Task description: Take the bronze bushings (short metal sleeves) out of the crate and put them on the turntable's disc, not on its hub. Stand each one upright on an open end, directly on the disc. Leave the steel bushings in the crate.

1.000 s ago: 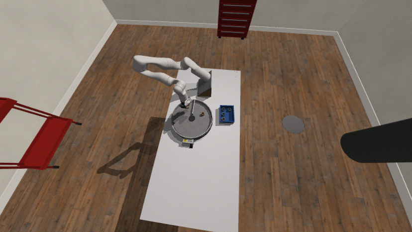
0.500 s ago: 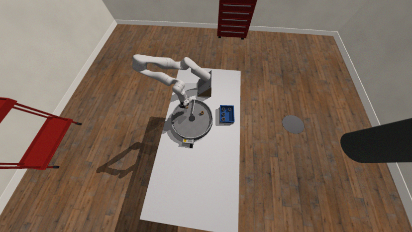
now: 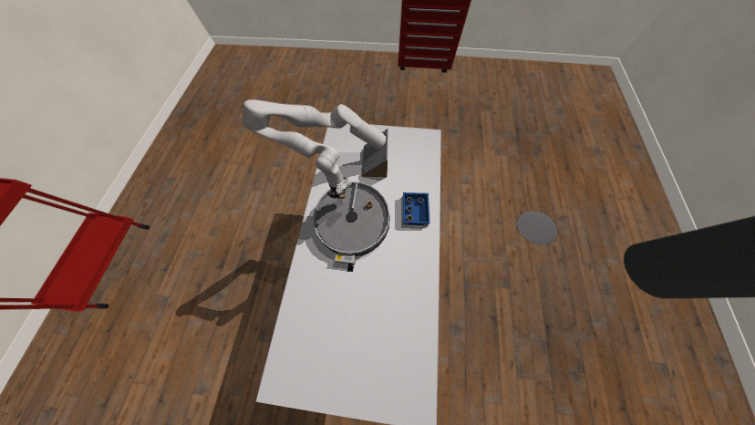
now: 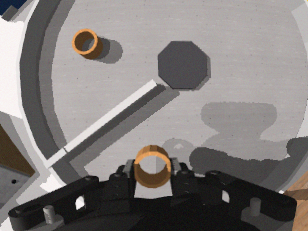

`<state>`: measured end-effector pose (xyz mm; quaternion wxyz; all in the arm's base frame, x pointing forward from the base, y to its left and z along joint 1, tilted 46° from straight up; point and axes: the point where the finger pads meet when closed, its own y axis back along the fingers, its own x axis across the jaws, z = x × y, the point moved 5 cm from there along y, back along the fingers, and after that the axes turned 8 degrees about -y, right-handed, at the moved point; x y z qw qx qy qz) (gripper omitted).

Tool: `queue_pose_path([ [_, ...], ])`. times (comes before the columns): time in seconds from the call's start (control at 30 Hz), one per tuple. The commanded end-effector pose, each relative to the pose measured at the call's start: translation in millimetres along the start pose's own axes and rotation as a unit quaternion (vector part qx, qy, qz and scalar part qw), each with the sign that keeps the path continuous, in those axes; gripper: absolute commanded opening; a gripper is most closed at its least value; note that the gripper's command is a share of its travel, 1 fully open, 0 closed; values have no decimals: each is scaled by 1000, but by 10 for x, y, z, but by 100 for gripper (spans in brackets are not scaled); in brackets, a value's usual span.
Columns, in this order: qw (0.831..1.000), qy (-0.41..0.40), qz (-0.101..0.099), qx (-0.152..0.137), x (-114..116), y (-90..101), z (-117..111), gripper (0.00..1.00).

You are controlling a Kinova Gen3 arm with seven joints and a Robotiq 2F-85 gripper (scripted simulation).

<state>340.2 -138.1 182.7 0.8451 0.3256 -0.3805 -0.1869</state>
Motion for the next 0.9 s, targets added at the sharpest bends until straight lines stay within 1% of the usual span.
queue_pose_path([
  [0.0,1000,0,0,1,1,6,-3,0],
  [0.53,1000,0,0,1,1,3,-3,0],
  [0.6,1000,0,0,1,2,-50,-3,0],
  [0.73,1000,0,0,1,3,-235,-4,0],
  [0.87,1000,0,0,1,3,-254,-4,0],
])
